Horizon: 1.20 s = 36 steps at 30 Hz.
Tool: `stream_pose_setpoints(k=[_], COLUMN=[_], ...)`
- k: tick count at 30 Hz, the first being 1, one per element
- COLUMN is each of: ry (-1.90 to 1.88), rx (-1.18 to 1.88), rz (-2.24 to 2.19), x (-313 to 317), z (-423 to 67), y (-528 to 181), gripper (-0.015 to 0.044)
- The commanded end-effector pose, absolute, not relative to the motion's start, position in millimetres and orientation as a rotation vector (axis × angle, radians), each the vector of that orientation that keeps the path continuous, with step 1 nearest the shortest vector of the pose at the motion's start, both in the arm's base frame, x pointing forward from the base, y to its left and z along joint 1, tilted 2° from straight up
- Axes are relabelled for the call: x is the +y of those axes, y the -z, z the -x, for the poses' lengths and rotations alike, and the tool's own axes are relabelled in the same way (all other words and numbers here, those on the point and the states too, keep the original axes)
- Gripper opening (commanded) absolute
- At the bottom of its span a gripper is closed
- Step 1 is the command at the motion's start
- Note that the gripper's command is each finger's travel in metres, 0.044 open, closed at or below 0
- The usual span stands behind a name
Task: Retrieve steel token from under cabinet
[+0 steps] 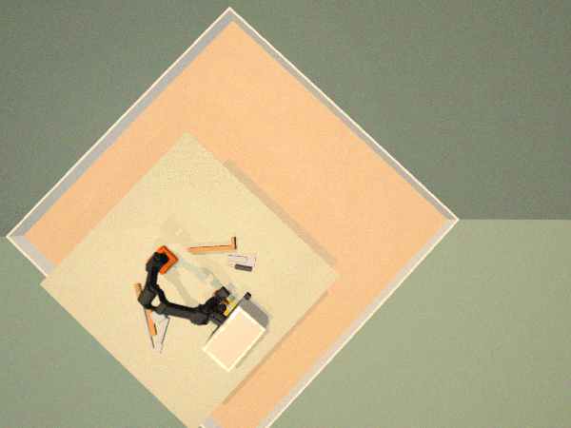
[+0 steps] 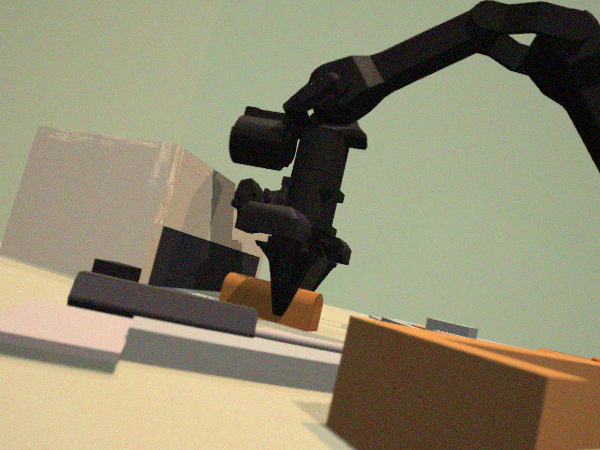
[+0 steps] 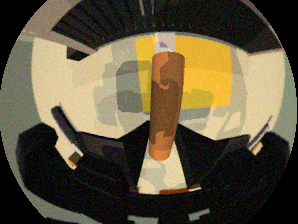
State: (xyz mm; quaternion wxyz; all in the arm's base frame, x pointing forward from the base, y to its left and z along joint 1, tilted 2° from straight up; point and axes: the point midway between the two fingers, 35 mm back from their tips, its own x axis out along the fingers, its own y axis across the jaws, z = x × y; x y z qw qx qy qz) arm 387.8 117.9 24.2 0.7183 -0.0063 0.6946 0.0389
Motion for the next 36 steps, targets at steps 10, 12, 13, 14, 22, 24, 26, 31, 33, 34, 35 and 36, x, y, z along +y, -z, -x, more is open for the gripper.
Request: stream_pose_setpoints(k=[10,12,13,14,22,24,26,31,33,34,35,36], ry=[-0.076,-0.076,-0.076,-0.076,-0.076,-0.076,-0.076,-0.076,-0.076,-0.076,-0.076,-0.076], rx=[1.537,1.537,1.537,1.537,1.538,1.538,1.538,1.539,1.539,1.539,1.539,1.539], rz=[0.018,0.018,0.018,0.018,0.017,0.017,0.017,0.017,0.017,0.017,0.017,0.017], x=[114.0,114.0,114.0,114.1,114.1,114.0,114.0,114.0,113.9,113.9,113.9,113.9], z=[-383.0,-381.1,-380.2,-379.3,-371.9,-370.0,-368.1,-363.3,-361.4,-360.4,-359.5,-358.5], y=[-22.8,-22.8,-22.7,-22.7,-22.4,-22.3,-22.2,-21.9,-21.8,-21.8,-21.8,-21.7], gripper=[0.0000,0.0000,0.0000,0.0000,0.0000,0.0000,0.0000,0.0000,0.0000,0.0000,0.0000,0.0000])
